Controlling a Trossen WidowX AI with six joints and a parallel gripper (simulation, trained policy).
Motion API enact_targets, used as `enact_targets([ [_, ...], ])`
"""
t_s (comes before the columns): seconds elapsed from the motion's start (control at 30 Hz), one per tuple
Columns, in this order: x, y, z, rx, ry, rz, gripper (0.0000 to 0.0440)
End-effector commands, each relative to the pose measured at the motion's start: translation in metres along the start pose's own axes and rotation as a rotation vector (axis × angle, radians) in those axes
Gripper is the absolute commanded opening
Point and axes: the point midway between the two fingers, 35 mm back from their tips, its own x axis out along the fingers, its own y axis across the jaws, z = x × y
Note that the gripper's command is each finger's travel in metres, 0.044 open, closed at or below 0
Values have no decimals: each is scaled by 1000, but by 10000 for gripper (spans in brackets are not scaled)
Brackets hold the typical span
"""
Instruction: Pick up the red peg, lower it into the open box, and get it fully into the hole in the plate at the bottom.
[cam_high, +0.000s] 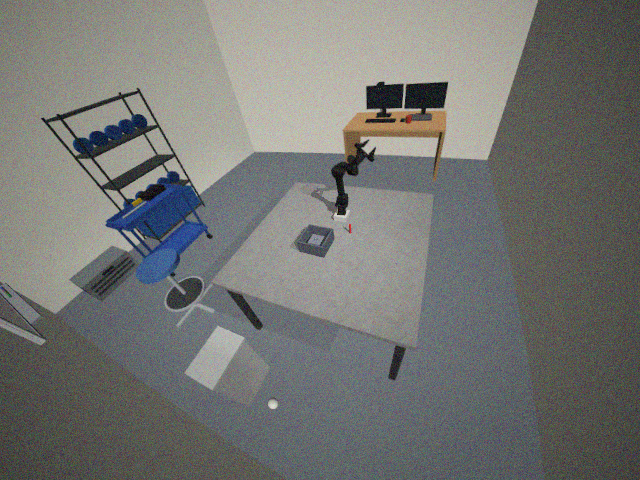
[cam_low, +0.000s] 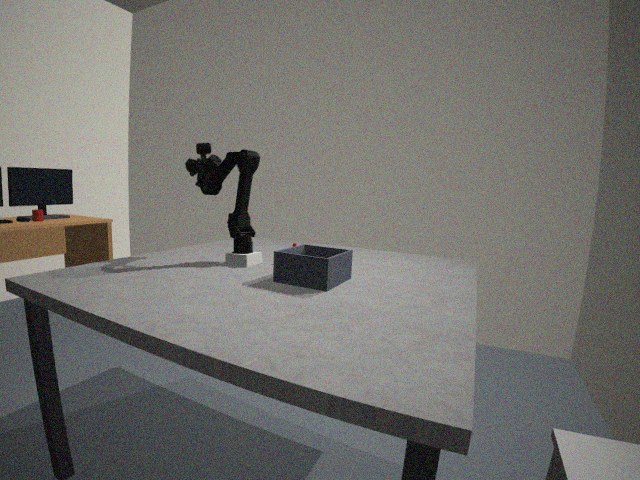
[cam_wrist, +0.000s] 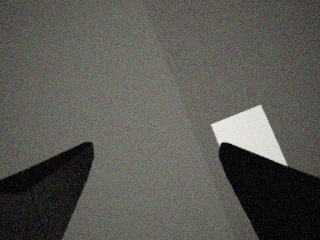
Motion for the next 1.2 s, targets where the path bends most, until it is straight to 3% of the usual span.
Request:
enact_targets([
  [0.0, 1, 2, -3, -3, 7, 10, 420],
  [0.03, 1, 6, -6, -7, 13, 21, 437],
  [0.2, 8, 42, -30, 8, 44, 144, 440],
  [0.53, 3, 122, -119, 113, 246, 442, 440],
  [0.83, -31, 162, -198, 238, 507, 617, 440],
  [1.17, -85, 180, -268, 391, 832, 710, 440],
])
